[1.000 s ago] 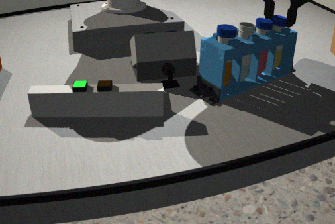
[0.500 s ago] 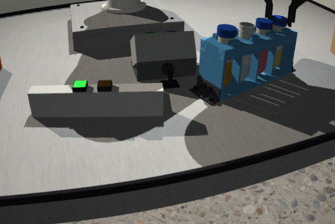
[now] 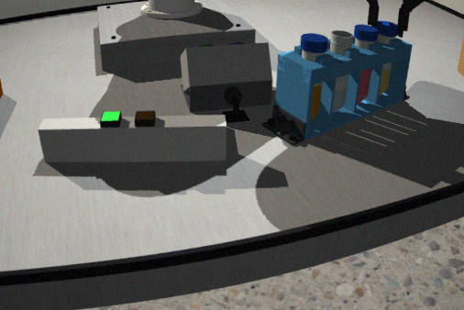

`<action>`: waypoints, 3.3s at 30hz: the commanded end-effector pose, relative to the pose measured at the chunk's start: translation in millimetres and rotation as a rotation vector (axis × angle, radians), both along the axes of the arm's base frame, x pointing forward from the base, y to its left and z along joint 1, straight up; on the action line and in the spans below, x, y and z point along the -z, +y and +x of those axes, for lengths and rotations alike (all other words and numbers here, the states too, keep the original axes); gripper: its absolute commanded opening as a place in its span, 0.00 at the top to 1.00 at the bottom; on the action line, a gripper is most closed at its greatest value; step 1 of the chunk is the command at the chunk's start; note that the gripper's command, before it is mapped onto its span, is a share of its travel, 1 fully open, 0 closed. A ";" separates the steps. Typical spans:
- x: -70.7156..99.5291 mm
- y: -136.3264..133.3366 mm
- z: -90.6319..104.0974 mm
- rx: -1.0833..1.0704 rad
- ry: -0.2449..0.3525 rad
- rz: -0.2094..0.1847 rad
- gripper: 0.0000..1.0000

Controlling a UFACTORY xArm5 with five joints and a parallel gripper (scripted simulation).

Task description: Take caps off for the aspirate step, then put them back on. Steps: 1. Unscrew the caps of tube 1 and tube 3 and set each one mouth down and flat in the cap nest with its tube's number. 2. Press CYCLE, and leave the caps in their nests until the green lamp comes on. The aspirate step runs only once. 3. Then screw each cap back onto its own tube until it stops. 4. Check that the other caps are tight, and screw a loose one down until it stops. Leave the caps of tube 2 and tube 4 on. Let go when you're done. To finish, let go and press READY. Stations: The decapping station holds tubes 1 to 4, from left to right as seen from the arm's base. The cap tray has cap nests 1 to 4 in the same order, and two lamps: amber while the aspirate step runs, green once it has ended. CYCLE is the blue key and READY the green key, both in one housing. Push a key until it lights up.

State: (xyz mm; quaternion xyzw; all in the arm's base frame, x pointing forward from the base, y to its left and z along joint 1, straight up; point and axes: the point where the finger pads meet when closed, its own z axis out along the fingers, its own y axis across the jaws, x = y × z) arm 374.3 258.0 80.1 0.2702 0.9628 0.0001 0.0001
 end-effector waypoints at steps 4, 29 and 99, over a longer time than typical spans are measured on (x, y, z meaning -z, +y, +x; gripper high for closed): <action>-1.4 0.8 1.2 0.249 -0.003 0.003 1.00; -0.7 0.8 1.3 1.254 -0.001 0.005 1.00; -46.6 -96.2 8.1 0.437 -0.003 0.002 0.54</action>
